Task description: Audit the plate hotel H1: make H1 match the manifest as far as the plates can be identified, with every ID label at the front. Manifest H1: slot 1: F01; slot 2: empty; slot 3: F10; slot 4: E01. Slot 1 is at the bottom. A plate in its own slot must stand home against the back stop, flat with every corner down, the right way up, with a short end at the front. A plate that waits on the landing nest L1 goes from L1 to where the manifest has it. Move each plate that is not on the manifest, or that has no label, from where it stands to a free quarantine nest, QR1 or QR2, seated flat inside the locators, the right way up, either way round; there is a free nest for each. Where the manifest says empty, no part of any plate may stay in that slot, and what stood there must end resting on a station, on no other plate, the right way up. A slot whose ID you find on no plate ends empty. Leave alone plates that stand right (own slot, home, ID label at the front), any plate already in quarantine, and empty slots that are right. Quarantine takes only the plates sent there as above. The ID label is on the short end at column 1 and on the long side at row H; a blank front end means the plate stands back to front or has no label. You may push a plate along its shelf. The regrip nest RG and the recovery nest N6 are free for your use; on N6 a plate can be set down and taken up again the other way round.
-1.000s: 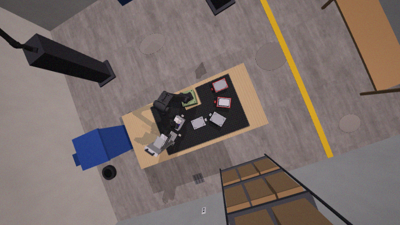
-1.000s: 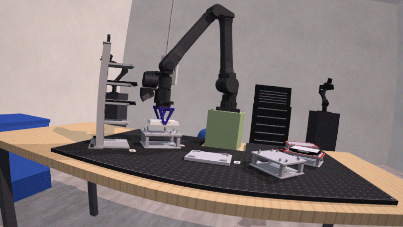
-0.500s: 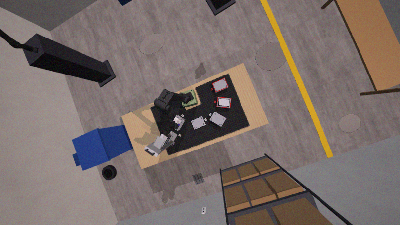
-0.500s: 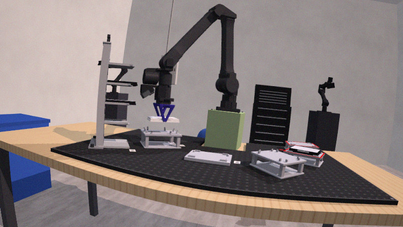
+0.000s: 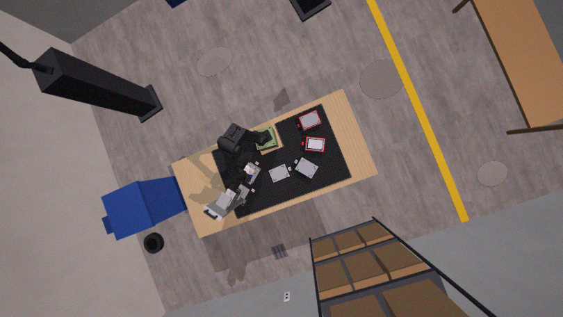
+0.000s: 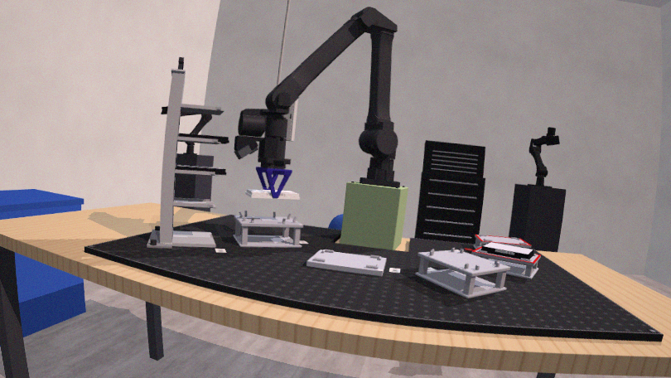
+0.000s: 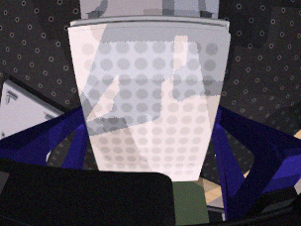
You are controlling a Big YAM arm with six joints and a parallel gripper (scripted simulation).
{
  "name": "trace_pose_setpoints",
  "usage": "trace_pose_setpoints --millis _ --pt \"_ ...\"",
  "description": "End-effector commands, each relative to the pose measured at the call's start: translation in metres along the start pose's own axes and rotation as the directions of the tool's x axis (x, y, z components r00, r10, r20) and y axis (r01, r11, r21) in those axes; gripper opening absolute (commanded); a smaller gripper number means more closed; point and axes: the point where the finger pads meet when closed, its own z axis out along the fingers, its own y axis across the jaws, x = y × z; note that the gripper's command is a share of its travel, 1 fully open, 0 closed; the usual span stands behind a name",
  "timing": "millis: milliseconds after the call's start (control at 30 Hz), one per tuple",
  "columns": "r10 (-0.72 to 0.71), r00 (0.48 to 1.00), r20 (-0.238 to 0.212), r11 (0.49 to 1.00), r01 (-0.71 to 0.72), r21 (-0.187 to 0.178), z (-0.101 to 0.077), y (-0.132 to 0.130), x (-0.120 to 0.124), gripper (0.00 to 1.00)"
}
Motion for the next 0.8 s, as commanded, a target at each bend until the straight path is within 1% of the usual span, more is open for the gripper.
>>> trace_pose_setpoints --millis 0,133,633,733,767 --pt "0.002 0.997 0.077 1.000 -0.002 -0.003 -0.027 -0.001 -0.033 0.86" --pt "0.002 0.997 0.078 1.000 -0.002 -0.003 -0.028 -0.001 -0.033 0.86" --pt "-0.001 0.997 0.083 1.000 0.001 -0.003 -0.071 -0.002 -0.032 0.86" --pt "0.000 0.997 0.077 1.000 0.001 -0.003 -0.072 -0.002 -0.031 0.86" --pt "-0.001 0.997 0.083 1.000 0.001 -0.003 -0.077 -0.002 -0.032 0.86"
